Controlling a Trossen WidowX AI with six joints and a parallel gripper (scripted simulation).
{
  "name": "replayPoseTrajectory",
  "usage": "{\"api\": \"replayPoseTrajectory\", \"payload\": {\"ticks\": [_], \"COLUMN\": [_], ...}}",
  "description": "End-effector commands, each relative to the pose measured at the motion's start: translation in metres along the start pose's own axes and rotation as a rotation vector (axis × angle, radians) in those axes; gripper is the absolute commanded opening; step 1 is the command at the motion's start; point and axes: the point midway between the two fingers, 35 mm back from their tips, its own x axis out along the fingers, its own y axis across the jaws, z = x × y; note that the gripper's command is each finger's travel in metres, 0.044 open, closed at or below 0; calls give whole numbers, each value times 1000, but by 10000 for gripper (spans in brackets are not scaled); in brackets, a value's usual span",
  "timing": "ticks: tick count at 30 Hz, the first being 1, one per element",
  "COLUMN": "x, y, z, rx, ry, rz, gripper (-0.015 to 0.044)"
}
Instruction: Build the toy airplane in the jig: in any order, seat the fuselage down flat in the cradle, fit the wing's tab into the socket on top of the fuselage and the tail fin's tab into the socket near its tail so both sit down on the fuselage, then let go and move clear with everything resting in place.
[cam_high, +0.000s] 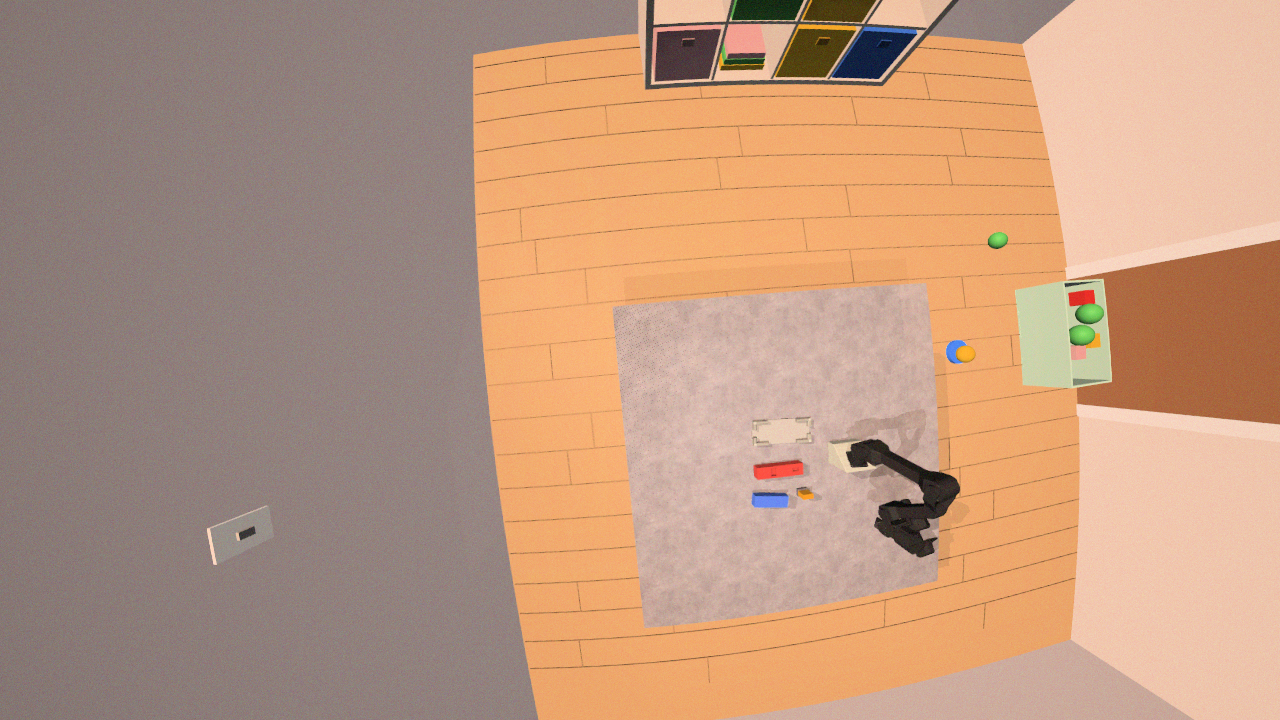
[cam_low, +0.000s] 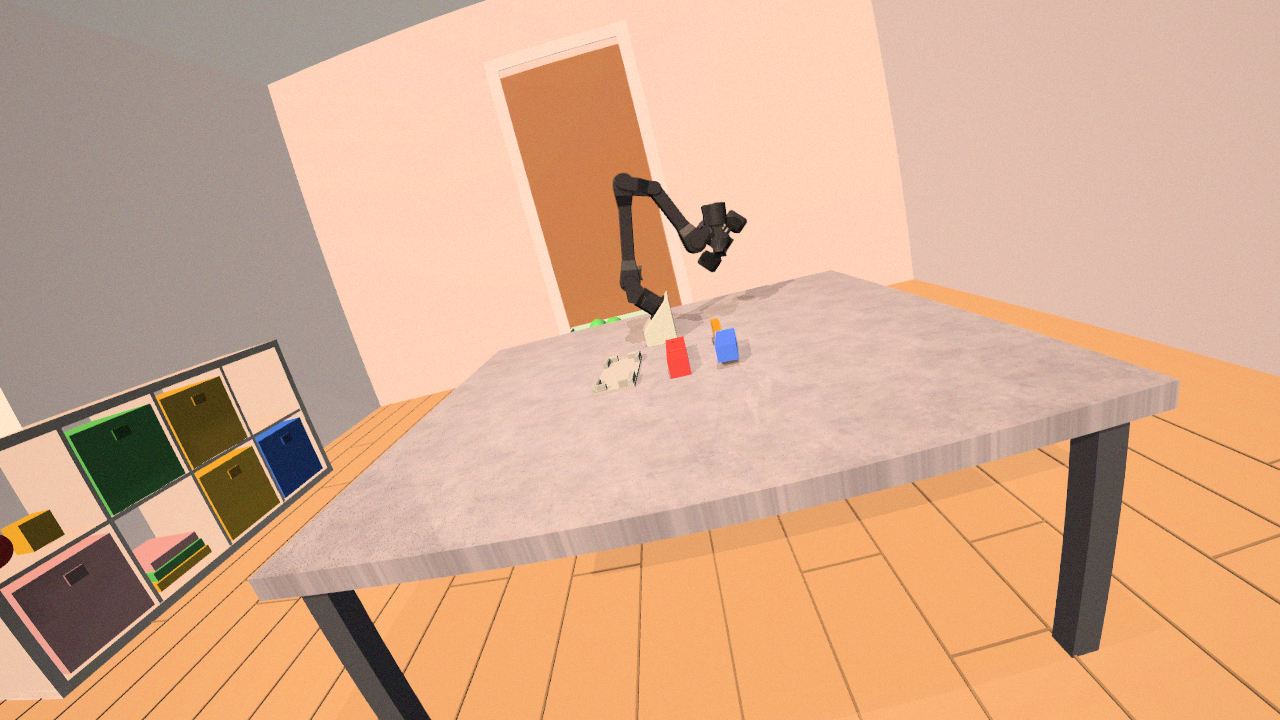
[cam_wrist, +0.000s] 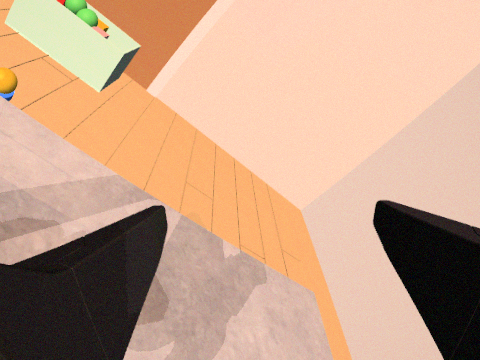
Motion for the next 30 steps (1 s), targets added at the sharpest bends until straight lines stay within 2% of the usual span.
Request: {"api": "replayPoseTrajectory", "payload": {"ticks": [1, 3, 7, 16, 23, 30], "x": [0, -4, -34, -138, -224, -317], "y": [0, -8, -47, -93, -85, -39], "z": [0, -4, -31, -85, -111, -116], "rx": [0, 44, 305, 882, 1292, 1777], "ry": [0, 25, 159, 387, 508, 643], "rz": [0, -31, -217, -650, -954, -1304], "gripper": [426, 440, 440, 440, 440, 440]}}
